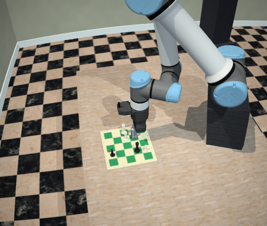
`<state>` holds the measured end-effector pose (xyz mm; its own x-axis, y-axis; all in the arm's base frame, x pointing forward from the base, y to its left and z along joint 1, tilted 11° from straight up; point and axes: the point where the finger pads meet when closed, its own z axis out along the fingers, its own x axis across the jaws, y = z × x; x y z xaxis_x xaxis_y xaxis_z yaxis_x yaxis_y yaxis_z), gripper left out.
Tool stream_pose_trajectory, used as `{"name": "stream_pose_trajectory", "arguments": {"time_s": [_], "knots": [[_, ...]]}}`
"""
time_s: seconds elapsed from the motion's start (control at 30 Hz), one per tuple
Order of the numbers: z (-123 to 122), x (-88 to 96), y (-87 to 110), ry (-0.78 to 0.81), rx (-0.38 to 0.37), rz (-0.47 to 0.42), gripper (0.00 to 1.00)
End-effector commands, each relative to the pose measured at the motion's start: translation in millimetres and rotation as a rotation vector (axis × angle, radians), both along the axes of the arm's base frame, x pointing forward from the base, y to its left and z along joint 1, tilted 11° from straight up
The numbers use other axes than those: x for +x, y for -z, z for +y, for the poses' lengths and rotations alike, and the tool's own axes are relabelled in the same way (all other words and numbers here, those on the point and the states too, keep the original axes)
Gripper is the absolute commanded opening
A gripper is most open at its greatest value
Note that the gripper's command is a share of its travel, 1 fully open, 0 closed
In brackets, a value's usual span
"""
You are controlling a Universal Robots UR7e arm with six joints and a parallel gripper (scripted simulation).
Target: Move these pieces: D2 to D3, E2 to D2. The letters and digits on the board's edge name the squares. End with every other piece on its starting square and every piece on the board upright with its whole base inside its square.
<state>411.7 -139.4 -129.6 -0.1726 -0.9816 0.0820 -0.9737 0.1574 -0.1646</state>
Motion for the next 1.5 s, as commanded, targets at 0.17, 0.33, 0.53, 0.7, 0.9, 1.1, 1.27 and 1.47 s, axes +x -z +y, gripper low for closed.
{"name": "stream_pose_trajectory", "arguments": {"time_s": [0.17, 0.33, 0.53, 0.7, 0.9, 1.1, 1.27, 1.47], "knots": [[-0.3, 0.5, 0.9, 0.000, -0.001, -0.001, 0.00], [-0.3, 0.5, 0.9, 0.000, -0.001, -0.001, 0.00], [-0.3, 0.5, 0.9, 0.000, -0.001, -0.001, 0.00], [-0.3, 0.5, 0.9, 0.000, -0.001, -0.001, 0.00], [-0.3, 0.5, 0.9, 0.000, -0.001, -0.001, 0.00], [-0.3, 0.5, 0.9, 0.000, -0.001, -0.001, 0.00], [-0.3, 0.5, 0.9, 0.000, -0.001, -0.001, 0.00], [-0.3, 0.5, 0.9, 0.000, -0.001, -0.001, 0.27]]}}
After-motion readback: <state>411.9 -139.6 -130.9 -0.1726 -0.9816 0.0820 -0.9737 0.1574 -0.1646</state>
